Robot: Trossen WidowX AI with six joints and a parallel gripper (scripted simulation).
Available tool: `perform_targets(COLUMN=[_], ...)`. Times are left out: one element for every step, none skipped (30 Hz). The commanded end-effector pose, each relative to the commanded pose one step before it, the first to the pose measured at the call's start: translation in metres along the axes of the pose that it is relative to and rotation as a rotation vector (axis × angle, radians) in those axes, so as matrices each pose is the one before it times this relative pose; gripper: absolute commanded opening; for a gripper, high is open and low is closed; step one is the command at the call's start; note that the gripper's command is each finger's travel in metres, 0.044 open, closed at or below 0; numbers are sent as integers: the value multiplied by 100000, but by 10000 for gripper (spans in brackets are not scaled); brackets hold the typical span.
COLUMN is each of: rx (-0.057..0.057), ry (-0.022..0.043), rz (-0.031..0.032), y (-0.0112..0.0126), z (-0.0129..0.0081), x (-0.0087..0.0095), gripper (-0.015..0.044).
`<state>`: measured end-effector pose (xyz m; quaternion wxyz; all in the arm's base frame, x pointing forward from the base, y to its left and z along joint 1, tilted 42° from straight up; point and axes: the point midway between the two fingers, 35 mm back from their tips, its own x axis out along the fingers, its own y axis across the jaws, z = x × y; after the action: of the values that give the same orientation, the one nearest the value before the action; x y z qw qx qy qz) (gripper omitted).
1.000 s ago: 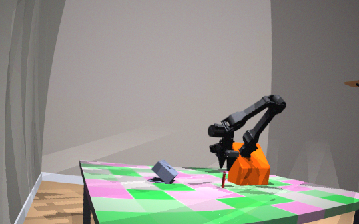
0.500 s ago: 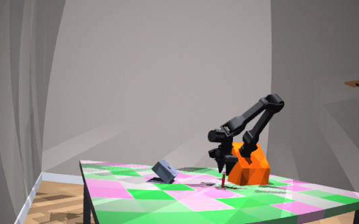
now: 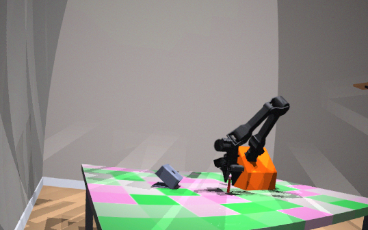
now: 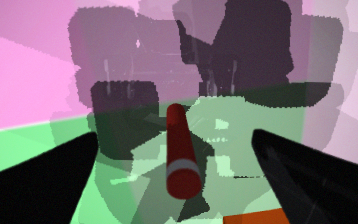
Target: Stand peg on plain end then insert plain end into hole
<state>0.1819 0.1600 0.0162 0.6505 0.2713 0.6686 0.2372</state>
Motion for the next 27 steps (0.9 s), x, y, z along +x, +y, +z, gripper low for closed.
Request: perform_targets(rx=[493,2,-469,0,0,0,0,0,0,0,0,0,0,0,0,0,0,0,0,0,0,0,0,0,0,0,-1], ry=[120,1,15,0,0,0,0,0,0,0,0,0,0,0,0,0,0,0,0,0,0,0,0,0,0,0,-5], rz=[-444,10,487,0,0,0,0,0,0,0,0,0,0,0,0,0,0,0,0,0,0,0,0,0,0,0,-29], y=[-119,2,123,0,0,0,0,0,0,0,0,0,0,0,0,0,0,0,0,0,0,0,0,0,0,0,-5], z=[-166,-5,95,0,0,0,0,0,0,0,0,0,0,0,0,0,0,0,0,0,0,0,0,0,0,0,14], x=[577,25,-343,0,0,0,0,0,0,0,0,0,0,0,0,0,0,0,0,0,0,0,0,0,0,0,-49], gripper=[440,440,414,388,361,335,309,282,256,230,204,177,151,125,99,72,46,40,33,26,20,13,6,0,0,0,0])
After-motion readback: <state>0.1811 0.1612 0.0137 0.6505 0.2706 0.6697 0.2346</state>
